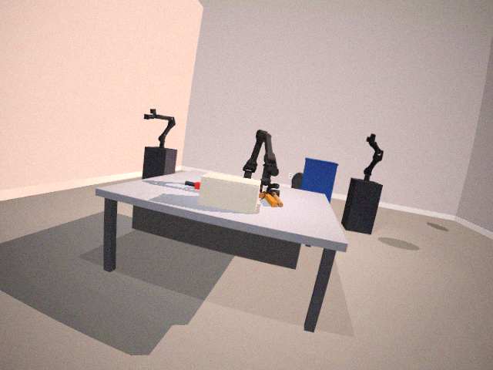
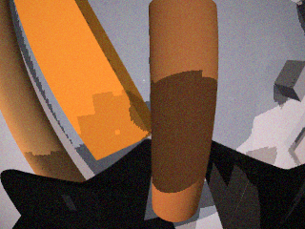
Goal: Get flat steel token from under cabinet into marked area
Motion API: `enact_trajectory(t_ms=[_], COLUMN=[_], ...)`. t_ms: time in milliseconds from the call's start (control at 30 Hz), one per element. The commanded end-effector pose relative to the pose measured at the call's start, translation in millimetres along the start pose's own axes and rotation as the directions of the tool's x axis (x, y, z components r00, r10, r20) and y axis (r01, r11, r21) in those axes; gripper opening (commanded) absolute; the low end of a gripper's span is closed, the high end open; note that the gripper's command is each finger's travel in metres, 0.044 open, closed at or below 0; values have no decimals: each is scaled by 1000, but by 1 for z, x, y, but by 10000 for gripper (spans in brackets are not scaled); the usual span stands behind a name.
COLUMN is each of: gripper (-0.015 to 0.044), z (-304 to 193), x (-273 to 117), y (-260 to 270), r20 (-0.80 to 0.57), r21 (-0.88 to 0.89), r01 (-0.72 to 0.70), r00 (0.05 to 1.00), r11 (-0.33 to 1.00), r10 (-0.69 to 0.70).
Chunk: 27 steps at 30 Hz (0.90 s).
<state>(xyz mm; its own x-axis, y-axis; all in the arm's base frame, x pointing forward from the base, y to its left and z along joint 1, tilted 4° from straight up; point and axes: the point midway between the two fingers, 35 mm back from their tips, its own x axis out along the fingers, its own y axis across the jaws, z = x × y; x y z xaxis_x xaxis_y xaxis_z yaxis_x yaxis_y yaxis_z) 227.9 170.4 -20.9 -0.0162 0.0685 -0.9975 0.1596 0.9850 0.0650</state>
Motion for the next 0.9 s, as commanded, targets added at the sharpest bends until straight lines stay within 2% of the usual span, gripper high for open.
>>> enact_trajectory(t_ms=[0,867], gripper=[0,0], z=[7,44], x=[0,-1], y=[1,1], r20=[0,3], r21=[-2,-2], r01=[-1,0], r00=[1000,1000], r11=[1000,1000], r10=[1,0])
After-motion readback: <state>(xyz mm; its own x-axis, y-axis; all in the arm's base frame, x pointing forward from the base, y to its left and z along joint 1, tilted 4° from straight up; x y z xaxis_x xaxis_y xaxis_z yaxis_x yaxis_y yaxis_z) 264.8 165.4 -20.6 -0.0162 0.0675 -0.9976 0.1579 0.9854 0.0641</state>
